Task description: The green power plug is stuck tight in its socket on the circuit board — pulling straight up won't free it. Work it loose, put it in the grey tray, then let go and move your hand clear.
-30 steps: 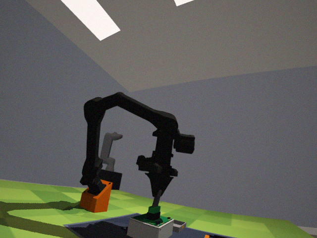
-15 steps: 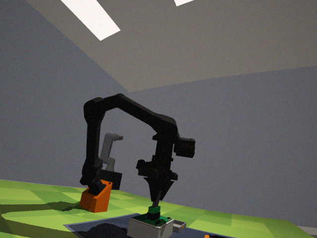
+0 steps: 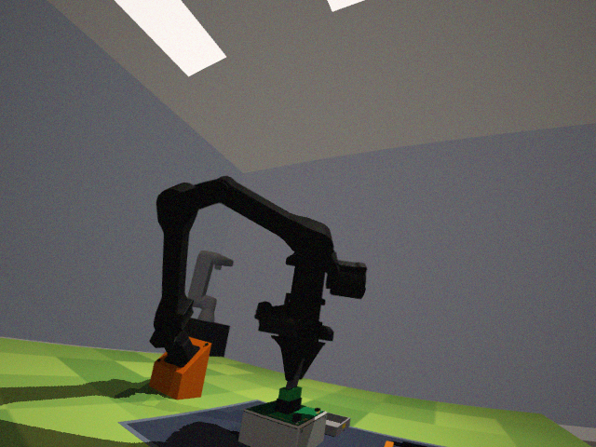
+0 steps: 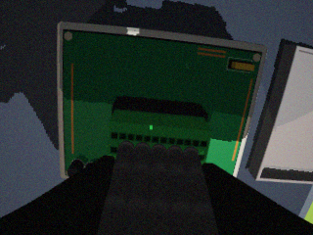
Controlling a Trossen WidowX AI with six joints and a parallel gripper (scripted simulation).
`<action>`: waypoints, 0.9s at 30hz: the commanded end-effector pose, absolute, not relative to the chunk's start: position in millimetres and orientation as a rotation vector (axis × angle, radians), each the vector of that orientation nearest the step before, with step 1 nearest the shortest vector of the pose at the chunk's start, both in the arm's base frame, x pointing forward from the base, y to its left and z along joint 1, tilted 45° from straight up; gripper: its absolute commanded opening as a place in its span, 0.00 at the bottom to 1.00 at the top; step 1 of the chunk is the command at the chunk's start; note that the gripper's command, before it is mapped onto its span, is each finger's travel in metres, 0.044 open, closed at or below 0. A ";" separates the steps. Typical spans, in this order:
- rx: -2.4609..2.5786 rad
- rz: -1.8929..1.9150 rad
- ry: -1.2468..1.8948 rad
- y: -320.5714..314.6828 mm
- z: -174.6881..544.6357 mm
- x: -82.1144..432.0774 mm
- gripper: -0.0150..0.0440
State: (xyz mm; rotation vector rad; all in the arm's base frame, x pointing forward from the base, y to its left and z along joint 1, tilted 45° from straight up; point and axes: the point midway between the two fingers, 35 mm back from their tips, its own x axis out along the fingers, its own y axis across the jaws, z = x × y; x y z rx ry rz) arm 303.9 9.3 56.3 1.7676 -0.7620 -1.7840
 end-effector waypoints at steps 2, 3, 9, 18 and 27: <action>1.773 -1.786 -0.757 10.0 55.6 304.5 0.25; 1.773 -1.786 -0.757 10.0 55.6 304.5 0.25; 1.773 -1.786 -0.757 11.6 57.3 304.5 0.25; 1.719 -1.734 -0.816 28.8 64.8 305.0 0.25; 1.824 -1.834 -0.698 20.2 75.0 304.8 0.25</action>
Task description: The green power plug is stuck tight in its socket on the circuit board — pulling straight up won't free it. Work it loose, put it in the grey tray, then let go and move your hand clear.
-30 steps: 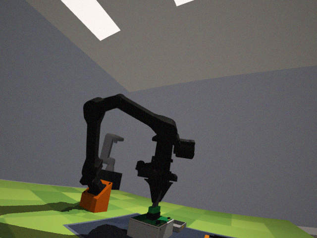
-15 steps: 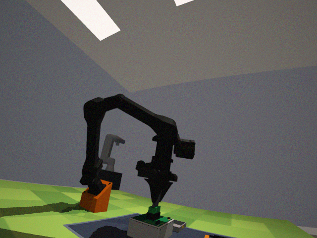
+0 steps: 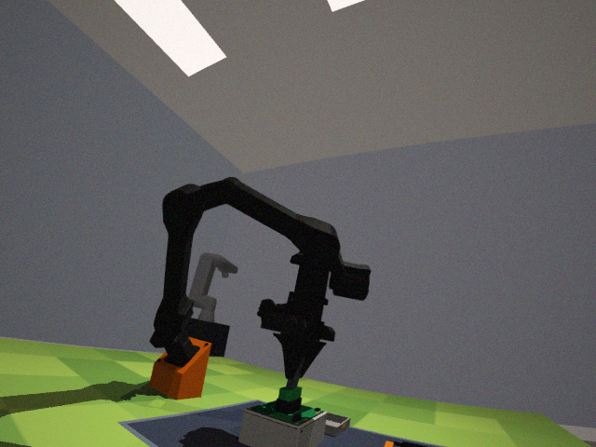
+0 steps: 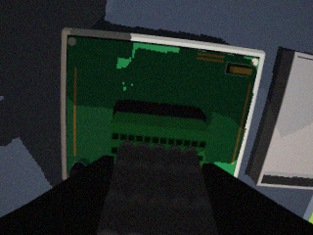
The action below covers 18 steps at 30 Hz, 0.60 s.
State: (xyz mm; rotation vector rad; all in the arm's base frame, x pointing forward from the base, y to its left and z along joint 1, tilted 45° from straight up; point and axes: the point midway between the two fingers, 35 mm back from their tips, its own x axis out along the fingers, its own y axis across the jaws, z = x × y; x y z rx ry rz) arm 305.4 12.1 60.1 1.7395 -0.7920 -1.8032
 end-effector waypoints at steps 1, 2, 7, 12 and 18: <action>1.839 -1.849 -0.679 19.4 77.2 304.7 0.25; 1.852 -1.861 -0.665 18.2 78.1 304.7 0.25; 1.854 -1.863 -0.662 19.0 79.3 304.7 0.25; 1.770 -1.781 -0.760 27.2 72.3 305.0 0.25; 1.681 -1.697 -0.855 35.1 64.6 305.2 0.25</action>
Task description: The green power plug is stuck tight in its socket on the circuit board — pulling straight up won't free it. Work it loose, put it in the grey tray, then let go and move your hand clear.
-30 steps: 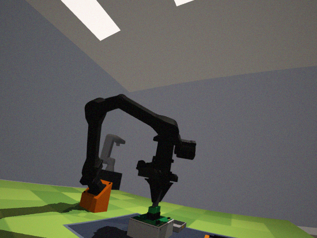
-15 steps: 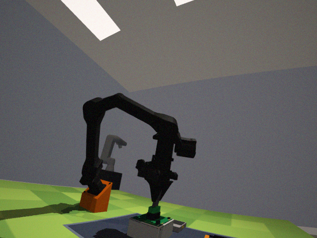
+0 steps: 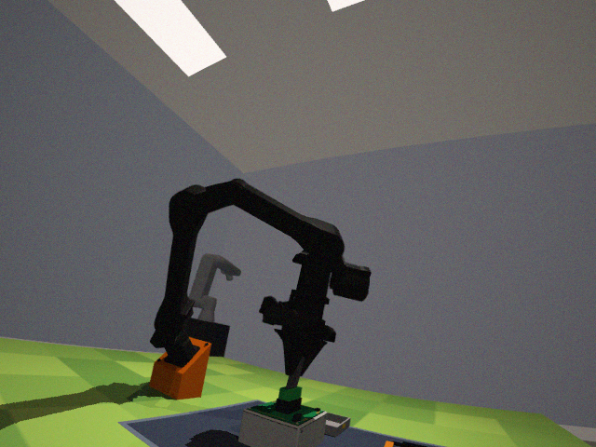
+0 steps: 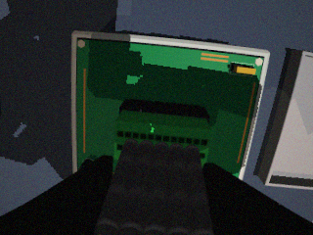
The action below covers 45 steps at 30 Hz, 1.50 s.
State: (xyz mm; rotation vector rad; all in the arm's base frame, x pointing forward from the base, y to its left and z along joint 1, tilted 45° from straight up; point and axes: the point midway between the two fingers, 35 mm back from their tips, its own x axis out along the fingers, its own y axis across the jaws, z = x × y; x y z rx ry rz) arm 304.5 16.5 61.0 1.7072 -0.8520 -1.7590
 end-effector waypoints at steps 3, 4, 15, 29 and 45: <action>1.688 -1.704 -0.848 34.9 65.5 305.2 0.25; 1.699 -1.714 -0.837 34.0 66.6 305.1 0.25; 1.865 -1.874 -0.648 21.3 83.9 304.8 0.25; 1.680 -1.697 -0.855 39.6 69.0 305.3 0.25; 1.864 -1.873 -0.649 25.6 88.0 304.9 0.25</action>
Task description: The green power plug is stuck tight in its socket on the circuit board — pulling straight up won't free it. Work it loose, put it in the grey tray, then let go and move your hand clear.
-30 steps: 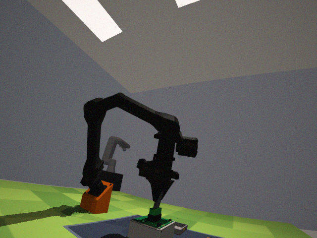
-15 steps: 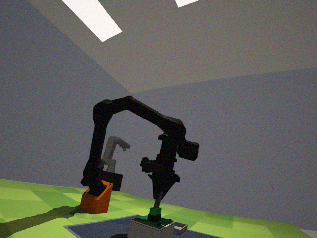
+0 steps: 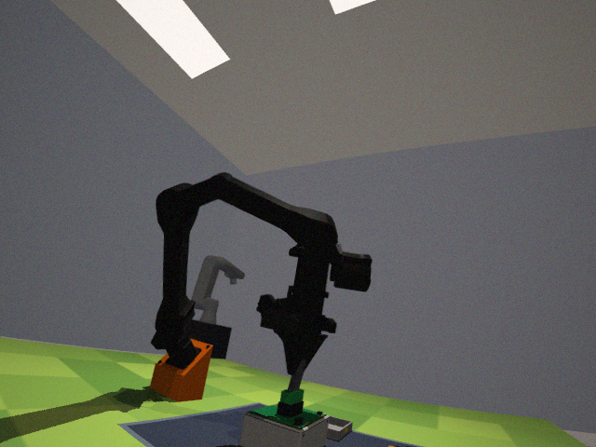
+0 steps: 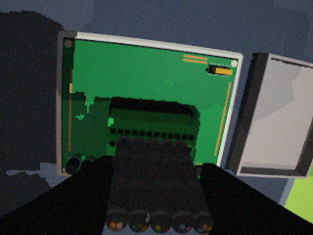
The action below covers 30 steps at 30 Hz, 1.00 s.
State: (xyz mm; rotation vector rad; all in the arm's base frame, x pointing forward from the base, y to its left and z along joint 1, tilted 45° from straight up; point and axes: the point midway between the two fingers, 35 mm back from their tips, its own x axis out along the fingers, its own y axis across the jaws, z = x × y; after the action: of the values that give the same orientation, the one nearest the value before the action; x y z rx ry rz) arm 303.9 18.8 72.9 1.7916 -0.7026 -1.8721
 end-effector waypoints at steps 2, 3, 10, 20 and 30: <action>1.849 -1.859 -0.667 27.2 86.9 304.9 0.25; 1.836 -1.846 -0.683 28.5 85.8 305.0 0.25; 1.706 -1.722 -0.828 41.1 75.1 305.3 0.25; 1.757 -1.772 -0.773 37.5 80.6 305.2 0.25; 1.773 -1.787 -0.755 42.6 88.7 305.3 0.25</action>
State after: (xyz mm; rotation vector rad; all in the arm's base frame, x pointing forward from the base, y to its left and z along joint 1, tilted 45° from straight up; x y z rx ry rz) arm 303.8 27.0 72.1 1.7194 -0.8010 -1.8109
